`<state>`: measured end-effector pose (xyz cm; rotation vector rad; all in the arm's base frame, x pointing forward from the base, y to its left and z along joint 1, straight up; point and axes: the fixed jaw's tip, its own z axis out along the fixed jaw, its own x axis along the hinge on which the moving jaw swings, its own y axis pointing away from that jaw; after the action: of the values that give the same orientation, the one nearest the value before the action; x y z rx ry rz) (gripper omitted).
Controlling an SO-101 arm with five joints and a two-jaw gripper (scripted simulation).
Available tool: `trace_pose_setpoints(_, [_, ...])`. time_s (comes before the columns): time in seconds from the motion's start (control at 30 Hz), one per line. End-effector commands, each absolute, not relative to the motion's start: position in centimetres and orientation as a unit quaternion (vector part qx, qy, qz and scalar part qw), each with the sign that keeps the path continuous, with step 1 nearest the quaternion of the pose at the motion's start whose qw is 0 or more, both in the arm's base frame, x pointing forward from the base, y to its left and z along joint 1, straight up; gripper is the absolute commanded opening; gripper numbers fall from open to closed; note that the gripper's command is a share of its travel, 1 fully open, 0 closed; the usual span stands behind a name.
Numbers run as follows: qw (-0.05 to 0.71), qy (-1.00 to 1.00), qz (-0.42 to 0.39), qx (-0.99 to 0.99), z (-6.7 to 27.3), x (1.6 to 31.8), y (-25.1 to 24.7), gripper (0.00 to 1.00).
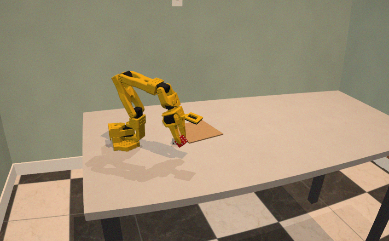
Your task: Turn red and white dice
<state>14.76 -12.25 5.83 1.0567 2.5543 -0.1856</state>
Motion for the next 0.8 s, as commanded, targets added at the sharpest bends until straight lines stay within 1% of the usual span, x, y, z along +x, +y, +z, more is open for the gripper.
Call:
trace_pose_setpoints(0.0, [0.224, 0.9, -0.08, 0.365, 6.6, 15.5, -12.7, 0.0])
trace_pose_setpoints(0.23, [0.291, 0.882, -0.105, 0.355, 6.5, 16.4, -13.6, 0.0])
trace_pose_setpoints(0.3, [0.291, 0.882, -0.105, 0.355, 6.5, 16.4, -13.6, 0.0])
trace_pose_setpoints(0.53, [0.356, 0.859, -0.129, 0.343, 6.7, 17.2, -14.3, 0.0])
trace_pose_setpoints(0.77, [0.377, 0.851, -0.137, 0.339, 6.8, 17.3, -14.5, 0.0])
